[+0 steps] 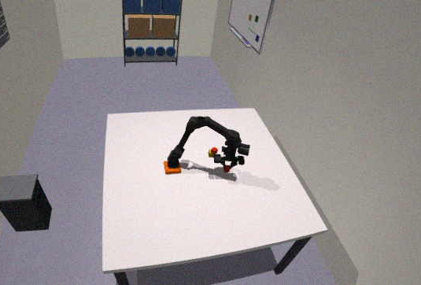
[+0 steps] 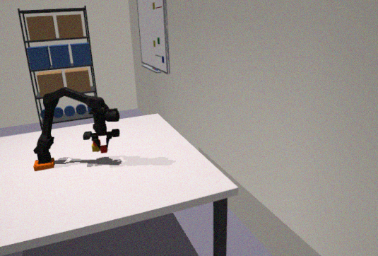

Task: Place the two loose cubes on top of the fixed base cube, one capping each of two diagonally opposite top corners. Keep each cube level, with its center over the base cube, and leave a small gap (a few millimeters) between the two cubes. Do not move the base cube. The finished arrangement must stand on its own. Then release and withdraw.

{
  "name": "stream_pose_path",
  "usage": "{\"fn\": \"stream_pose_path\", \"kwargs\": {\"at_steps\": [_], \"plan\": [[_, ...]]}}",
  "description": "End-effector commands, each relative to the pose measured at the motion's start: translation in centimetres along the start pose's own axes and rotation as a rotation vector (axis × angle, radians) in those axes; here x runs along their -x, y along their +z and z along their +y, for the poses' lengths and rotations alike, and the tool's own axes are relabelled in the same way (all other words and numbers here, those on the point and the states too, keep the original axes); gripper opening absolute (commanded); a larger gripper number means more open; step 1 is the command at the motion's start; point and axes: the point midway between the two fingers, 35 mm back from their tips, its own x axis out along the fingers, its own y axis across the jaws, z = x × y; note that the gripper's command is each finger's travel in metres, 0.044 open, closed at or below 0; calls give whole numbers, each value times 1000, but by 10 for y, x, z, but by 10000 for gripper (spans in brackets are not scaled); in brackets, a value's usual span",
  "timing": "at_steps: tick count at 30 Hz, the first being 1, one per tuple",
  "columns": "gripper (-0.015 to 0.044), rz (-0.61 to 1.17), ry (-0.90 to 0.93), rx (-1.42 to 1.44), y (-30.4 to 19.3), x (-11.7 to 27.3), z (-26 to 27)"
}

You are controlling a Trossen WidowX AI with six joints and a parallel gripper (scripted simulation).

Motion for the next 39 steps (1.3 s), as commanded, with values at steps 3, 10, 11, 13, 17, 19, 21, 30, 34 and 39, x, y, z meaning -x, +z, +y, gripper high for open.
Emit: {"fn": "stream_pose_path", "kwargs": {"at_steps": [3, 10, 11, 13, 17, 19, 21, 30, 34, 39], "plan": [[105, 4, -6, 9, 1, 17, 0], [105, 5, 5, 16, 2, 32, 3], [105, 5, 6, 16, 2, 34, 3], [105, 5, 6, 12, 3, 34, 4], [105, 4, 2, -76, 13, 34, 3], [105, 4, 0, -128, 19, 34, 3], [105, 3, -2, -181, 25, 34, 4], [105, -4, -11, -419, 51, 34, 6], [105, -8, -14, -524, 63, 34, 7], [105, -12, -15, -656, 77, 34, 10]]}}
